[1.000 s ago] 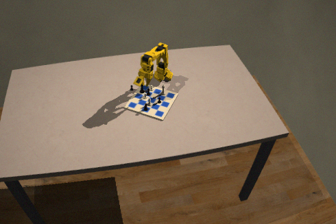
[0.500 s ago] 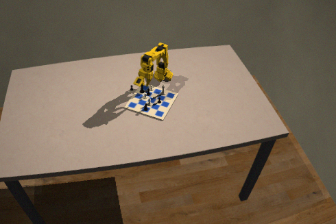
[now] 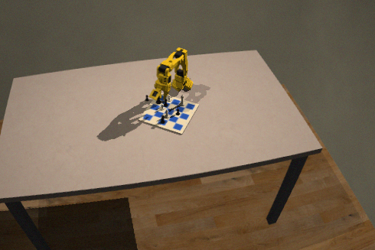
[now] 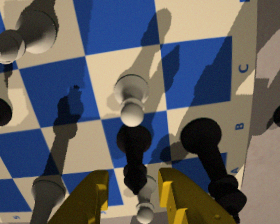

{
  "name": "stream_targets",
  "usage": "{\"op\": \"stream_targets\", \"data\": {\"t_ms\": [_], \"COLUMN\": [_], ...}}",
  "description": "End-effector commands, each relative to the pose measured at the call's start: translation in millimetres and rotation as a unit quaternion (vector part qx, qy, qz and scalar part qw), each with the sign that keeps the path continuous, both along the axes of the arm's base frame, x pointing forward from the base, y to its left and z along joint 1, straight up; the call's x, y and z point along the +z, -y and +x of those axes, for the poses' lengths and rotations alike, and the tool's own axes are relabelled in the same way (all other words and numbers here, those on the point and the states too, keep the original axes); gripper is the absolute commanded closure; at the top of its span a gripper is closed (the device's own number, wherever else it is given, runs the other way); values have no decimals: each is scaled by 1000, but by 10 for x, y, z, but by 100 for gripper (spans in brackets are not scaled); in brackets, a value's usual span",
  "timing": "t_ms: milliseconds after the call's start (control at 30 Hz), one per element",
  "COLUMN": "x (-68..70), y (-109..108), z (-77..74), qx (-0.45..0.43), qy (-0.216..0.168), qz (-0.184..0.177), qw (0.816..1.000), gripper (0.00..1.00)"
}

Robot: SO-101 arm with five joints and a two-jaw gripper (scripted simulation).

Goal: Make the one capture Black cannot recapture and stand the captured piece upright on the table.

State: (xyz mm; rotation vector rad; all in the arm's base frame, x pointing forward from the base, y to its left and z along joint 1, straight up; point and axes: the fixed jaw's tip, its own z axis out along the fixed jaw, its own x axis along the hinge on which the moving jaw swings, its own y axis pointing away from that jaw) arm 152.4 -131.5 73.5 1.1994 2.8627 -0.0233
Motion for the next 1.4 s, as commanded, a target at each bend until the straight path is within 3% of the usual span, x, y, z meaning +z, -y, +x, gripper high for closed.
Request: {"op": "stream_targets", "data": {"t_ms": [0, 67, 567, 1367], "x": [-139, -139, -494, -591], "y": [-22, -22, -17, -38], "z": [11, 11, 17, -6], "qx": [2, 2, 2, 2], "qy": [-5, -5, -6, -6], "qz": [6, 6, 6, 6], "qw": [1000, 1000, 1000, 1000], "gripper": [91, 91, 91, 91]}}
